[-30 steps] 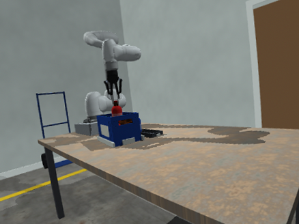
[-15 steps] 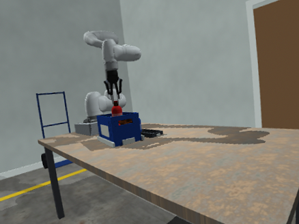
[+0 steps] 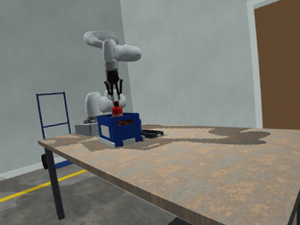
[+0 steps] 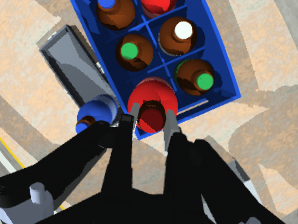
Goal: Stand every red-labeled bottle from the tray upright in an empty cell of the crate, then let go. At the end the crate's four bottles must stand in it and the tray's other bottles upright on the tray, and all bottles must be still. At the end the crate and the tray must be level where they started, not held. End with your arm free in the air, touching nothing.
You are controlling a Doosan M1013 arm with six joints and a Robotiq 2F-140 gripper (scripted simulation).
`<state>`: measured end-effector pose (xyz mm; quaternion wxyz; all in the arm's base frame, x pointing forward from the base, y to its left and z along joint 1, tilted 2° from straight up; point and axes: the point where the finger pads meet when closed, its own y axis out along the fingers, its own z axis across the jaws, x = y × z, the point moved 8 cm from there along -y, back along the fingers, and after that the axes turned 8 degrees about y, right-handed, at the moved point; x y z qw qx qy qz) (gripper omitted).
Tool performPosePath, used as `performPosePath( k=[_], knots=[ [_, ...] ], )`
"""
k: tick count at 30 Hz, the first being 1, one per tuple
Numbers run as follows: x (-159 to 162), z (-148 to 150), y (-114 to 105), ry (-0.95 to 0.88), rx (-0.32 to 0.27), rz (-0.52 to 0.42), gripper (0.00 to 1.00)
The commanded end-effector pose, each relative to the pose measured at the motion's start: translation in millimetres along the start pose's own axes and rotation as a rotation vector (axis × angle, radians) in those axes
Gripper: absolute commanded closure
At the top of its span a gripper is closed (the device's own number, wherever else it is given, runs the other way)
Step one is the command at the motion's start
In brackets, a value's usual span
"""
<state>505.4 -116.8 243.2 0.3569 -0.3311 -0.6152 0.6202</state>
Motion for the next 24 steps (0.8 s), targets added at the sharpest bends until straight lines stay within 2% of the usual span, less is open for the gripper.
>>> performPosePath(
  k=[1, 24],
  knots=[
    [0.0, 0.0, -0.1, 0.000, 0.000, 0.000, 1.00],
    [0.0, 0.0, 3.4, 0.000, 0.000, 0.000, 1.00]
  ],
)
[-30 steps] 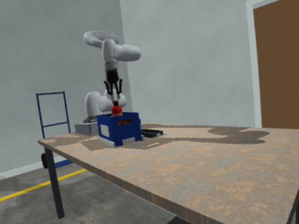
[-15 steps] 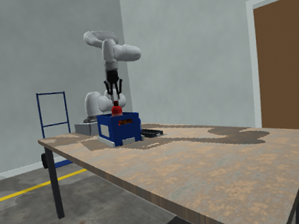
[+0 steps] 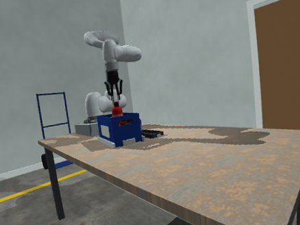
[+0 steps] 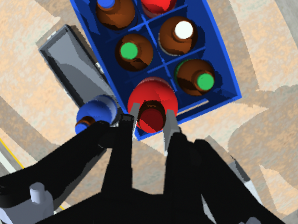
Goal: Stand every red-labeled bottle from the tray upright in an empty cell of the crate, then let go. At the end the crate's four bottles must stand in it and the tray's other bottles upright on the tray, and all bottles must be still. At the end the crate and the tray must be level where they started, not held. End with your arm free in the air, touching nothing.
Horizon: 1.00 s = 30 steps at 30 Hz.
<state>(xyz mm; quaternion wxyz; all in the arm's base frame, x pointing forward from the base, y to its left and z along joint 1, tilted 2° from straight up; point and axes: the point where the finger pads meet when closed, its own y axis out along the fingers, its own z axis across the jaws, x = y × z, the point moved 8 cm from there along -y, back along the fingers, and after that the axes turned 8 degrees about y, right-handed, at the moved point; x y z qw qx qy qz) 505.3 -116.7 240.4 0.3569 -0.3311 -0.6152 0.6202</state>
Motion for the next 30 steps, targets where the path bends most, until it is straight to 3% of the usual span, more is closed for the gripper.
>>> performPosePath(
  k=[1, 30],
  knots=[
    [0, 0, 1, 0.000, 0.000, 0.000, 1.00],
    [0, 0, 29, 0.000, 0.000, 0.000, 1.00]
  ],
)
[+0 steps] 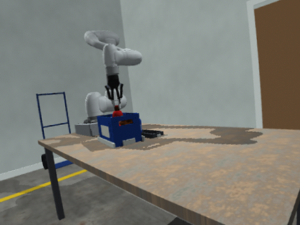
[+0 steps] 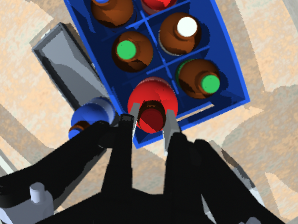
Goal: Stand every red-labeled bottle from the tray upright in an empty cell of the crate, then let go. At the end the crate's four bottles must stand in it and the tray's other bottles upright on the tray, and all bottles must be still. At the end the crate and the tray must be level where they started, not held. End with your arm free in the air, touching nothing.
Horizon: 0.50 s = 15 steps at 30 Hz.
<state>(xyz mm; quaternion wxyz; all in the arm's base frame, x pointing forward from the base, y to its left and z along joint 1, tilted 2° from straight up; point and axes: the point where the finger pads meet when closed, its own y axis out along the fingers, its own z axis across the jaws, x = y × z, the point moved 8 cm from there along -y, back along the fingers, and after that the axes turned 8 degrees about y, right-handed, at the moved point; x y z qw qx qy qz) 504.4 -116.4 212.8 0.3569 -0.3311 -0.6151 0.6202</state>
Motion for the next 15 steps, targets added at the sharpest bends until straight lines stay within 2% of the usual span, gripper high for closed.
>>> performPosePath(
  k=[1, 15],
  knots=[
    [0.0, 0.0, 2.1, 0.000, 0.000, 0.000, 1.00],
    [0.0, 0.0, 8.9, 0.000, 0.000, 0.000, 1.00]
  ],
)
